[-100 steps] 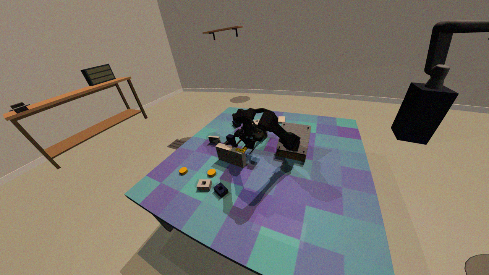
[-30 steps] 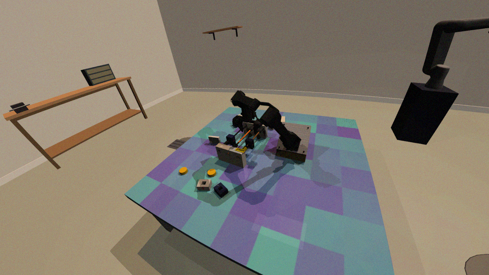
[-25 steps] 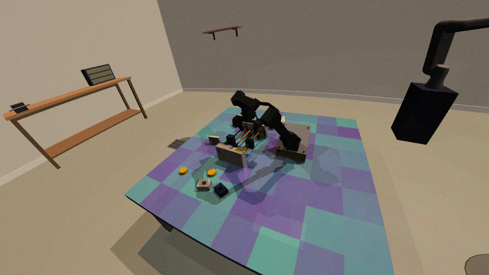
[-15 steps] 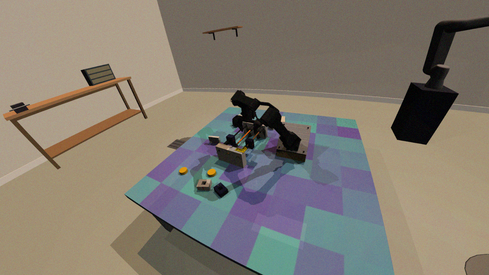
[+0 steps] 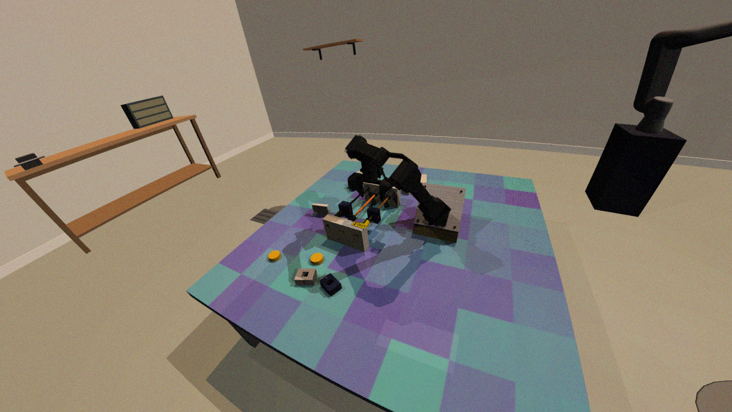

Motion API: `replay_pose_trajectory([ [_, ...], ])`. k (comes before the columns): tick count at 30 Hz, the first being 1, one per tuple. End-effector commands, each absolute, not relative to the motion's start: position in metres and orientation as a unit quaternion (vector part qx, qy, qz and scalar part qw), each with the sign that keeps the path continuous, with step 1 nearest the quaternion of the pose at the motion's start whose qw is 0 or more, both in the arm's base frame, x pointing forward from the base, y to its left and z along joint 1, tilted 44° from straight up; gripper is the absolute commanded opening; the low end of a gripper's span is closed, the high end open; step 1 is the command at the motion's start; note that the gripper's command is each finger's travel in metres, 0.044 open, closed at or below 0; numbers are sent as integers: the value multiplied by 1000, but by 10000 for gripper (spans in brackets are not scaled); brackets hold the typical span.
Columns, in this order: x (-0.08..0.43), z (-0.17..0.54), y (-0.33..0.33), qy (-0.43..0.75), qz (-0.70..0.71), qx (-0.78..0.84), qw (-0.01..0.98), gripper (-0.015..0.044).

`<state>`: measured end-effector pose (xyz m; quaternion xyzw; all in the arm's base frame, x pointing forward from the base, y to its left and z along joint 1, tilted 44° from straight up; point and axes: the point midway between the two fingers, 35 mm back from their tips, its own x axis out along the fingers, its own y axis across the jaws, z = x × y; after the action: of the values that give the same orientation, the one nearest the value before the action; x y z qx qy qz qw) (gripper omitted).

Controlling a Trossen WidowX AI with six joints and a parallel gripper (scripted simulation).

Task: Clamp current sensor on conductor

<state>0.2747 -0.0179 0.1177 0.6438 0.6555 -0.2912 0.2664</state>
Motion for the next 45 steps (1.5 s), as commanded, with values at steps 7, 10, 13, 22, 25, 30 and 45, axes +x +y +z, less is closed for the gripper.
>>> replay_pose_trajectory([
  [7,274,117,-18,656,-292,642,268,440],
  [10,271,119,-12,660,-302,629,278,440],
  [13,256,123,12,666,-346,571,333,440],
  [22,214,145,54,582,-419,446,536,440],
  [25,203,156,61,530,-414,434,600,440],
  [30,188,178,70,430,-375,448,688,440],
  [45,186,182,73,421,-363,452,697,440],
])
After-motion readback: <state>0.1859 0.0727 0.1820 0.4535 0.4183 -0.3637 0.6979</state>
